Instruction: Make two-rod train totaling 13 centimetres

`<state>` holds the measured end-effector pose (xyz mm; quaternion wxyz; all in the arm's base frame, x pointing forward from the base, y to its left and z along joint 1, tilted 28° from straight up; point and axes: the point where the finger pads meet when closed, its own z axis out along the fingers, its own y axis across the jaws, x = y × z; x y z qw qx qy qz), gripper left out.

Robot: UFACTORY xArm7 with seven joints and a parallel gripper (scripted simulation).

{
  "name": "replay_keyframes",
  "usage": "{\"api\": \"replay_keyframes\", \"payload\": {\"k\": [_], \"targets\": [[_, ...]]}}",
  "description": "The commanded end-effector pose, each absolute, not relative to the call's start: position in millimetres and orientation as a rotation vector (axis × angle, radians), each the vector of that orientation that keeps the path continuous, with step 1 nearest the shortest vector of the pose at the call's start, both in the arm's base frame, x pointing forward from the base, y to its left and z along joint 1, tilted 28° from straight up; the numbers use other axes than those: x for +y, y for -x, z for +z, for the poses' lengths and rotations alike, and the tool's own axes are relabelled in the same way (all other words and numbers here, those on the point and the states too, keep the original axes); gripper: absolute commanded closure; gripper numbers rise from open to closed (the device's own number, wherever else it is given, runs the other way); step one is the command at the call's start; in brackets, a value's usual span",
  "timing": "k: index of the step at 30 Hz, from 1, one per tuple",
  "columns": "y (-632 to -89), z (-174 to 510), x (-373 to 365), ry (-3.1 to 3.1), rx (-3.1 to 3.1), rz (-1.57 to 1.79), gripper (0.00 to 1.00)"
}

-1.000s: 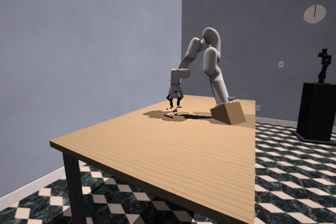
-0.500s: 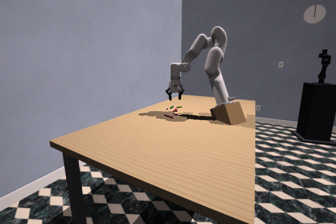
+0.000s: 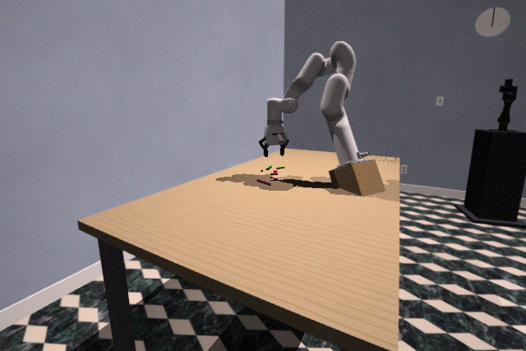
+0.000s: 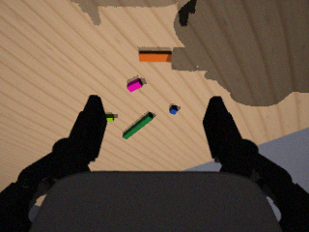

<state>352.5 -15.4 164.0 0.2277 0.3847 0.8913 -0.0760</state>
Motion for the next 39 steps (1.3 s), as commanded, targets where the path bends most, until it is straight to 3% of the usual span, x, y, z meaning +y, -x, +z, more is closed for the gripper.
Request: {"api": "replay_keyframes", "payload": {"k": [1, 23, 24, 39], "targets": [[-353, 165, -15, -1.058, 2.453, -0.207, 0.0], [-368, 96, 127, -0.671, 2.606, -0.303, 0.0], [-368, 96, 127, -0.671, 2.606, -0.303, 0.76], [-368, 96, 127, -0.671, 2.606, -0.303, 0.76]]}}
